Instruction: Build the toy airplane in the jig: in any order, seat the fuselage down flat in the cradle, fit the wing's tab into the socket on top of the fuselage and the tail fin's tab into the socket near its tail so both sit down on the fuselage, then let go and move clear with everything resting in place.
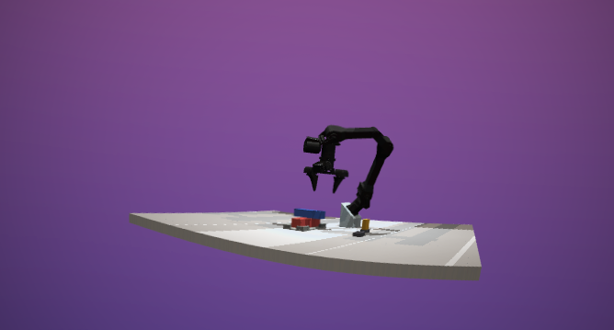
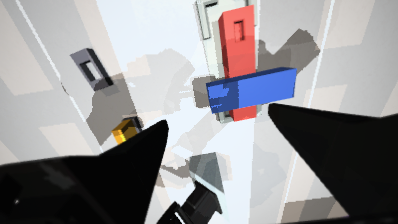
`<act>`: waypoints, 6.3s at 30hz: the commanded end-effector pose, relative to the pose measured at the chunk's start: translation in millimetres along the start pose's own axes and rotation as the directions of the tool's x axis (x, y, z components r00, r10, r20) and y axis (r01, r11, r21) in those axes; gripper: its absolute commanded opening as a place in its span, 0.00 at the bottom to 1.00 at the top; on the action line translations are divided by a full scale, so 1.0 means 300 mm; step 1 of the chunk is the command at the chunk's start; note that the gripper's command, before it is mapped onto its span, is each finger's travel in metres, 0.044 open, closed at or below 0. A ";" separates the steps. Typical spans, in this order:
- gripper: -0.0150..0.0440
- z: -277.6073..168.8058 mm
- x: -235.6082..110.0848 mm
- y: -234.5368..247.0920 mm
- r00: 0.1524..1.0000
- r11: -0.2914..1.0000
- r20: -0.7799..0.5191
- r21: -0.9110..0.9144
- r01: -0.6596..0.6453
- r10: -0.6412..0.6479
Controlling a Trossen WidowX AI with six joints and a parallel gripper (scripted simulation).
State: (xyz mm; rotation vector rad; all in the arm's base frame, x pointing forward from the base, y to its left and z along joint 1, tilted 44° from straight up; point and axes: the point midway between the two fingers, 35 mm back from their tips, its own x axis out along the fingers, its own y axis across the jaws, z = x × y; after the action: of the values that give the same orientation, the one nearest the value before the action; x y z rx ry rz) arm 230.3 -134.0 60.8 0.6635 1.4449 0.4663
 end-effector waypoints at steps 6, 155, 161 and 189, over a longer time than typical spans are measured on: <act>1.00 -0.095 0.003 0.402 1.000 1.000 0.017 0.009 -0.004 0.003; 0.25 -0.135 0.003 0.529 0.999 0.997 0.052 0.071 0.005 -0.008; 0.25 -0.094 0.001 0.493 0.999 0.998 0.048 0.064 0.005 -0.008; 0.25 0.075 0.029 0.294 1.000 1.000 0.027 0.021 -0.001 0.001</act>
State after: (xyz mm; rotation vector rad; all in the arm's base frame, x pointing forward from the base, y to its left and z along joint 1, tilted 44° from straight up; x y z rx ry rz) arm 258.3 -61.1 118.9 0.6978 1.4233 0.4350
